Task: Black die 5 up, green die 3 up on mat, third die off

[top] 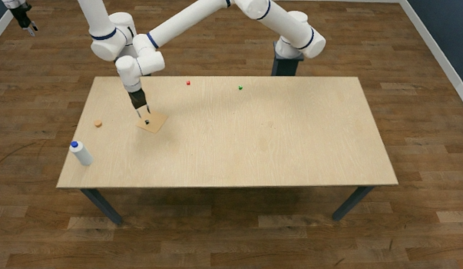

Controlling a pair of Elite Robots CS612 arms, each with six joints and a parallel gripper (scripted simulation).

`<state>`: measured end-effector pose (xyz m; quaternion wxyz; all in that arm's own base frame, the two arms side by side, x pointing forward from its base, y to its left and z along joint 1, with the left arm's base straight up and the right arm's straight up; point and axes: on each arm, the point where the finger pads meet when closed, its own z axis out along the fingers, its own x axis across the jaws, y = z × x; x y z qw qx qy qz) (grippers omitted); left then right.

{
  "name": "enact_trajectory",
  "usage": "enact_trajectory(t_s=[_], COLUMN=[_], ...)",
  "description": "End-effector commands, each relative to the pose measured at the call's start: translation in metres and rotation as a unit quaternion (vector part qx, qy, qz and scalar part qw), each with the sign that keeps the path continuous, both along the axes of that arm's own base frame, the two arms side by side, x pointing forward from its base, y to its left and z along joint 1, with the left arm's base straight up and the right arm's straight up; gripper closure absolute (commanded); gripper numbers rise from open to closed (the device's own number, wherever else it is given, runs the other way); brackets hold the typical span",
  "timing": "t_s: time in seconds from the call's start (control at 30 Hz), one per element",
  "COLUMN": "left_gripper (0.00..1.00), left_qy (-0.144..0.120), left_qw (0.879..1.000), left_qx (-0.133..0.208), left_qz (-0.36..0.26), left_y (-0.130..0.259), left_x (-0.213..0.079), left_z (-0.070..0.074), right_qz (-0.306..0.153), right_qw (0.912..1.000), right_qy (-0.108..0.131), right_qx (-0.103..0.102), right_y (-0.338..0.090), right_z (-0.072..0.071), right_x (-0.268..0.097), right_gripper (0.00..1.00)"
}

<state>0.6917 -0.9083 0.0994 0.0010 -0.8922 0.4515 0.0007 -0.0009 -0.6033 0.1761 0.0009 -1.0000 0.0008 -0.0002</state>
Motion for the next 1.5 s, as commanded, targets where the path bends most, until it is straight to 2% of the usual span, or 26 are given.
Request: enact_trajectory(t_s=[0.0,0.47,0.9,1.4,1.47], left_gripper=[0.00,0.00,0.00,0.00,0.00], left_qy=[0.000,0.000,0.000,0.000,0.000], left_qw=[1.000,1.000,1.000,1.000,1.000], left_qx=[-0.001,-0.001,-0.001,-0.001,-0.001], left_qz=[0.000,-0.001,-0.007,-0.027,-0.027], left_y=[-0.001,0.002,0.029,0.124,0.124], left_x=[0.000,-0.001,-0.017,-0.071,-0.071], left_z=[0.002,0.003,0.014,0.037,0.037], right_qz=[0.000,0.000,0.000,0.000,0.000], right_qw=[1.0000,1.0000,1.0000,1.0000,1.0000], right_qy=[0.000,0.000,0.000,0.000,0.000], right_qx=[-0.001,-0.001,-0.001,-0.001,-0.001], right_y=[-0.001,-0.001,-0.001,-0.001,-0.001], right_z=[0.001,0.001,0.001,0.001,0.001], right_x=[0.000,0.000,0.000,0.000,0.000], right_gripper=[0.00,0.00,0.00,0.00,0.00])
